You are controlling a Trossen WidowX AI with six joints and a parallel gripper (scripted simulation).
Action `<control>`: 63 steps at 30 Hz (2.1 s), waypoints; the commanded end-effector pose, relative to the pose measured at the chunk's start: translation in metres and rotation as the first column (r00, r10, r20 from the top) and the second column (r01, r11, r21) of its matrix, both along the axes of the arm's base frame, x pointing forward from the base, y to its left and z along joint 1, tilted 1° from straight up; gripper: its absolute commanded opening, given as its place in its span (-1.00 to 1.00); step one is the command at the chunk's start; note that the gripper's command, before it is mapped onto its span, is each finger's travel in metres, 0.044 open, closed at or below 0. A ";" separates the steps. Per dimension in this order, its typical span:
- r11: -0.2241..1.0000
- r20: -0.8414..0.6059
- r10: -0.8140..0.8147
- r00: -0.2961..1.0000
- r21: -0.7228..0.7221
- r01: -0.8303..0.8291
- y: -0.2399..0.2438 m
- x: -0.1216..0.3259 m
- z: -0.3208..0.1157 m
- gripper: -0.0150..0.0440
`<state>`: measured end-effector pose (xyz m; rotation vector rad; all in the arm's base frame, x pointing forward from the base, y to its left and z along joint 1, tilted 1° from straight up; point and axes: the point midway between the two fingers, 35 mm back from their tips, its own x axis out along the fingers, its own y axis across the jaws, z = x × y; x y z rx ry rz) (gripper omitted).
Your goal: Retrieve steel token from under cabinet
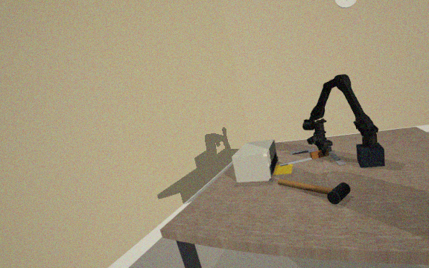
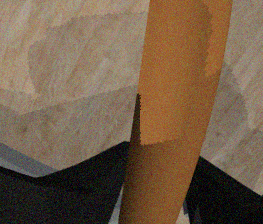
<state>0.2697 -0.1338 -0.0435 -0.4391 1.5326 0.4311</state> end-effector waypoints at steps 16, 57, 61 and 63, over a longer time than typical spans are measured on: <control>1.000 0.004 0.000 1.000 -0.005 0.000 -0.001 0.001 -0.001 0.42; 1.000 0.010 -0.007 1.000 -0.006 0.008 0.003 0.010 -0.002 -0.49; 1.000 0.009 -0.010 1.000 -0.005 0.010 0.007 0.015 -0.002 -0.49; 1.000 0.008 -0.011 1.000 -0.005 0.011 0.008 0.018 -0.002 -0.49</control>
